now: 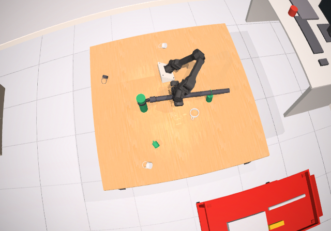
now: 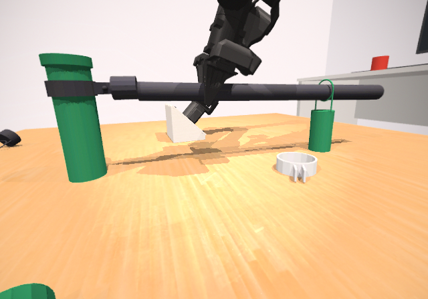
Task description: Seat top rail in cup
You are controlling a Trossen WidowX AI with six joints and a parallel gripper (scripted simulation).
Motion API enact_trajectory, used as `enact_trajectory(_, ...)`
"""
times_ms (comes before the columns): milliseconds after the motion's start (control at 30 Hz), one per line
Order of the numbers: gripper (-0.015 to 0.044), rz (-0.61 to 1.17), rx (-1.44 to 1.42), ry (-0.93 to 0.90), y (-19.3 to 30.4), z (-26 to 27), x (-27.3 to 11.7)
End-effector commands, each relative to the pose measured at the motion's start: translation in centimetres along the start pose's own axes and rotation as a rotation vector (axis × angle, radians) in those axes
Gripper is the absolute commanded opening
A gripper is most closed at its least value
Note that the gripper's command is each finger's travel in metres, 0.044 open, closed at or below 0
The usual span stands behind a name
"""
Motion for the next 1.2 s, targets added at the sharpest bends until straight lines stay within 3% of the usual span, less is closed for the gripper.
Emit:
enact_trajectory(0,0.0000,0.003,0.000,0.002,0.11,-0.03,-0.07)
enact_trajectory(1167,0.0000,0.010,-0.003,0.003,0.89,-0.15,-0.24)
Point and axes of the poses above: the point midway between the two fingers, 35 mm back from their tips, its own x axis out along the fingers, its own z axis across the jaws, y = z × x, the point moved 2 cm from there along -x, back along the fingers, and after that the axes turned 2 degrees about x, right-handed, at the moved point
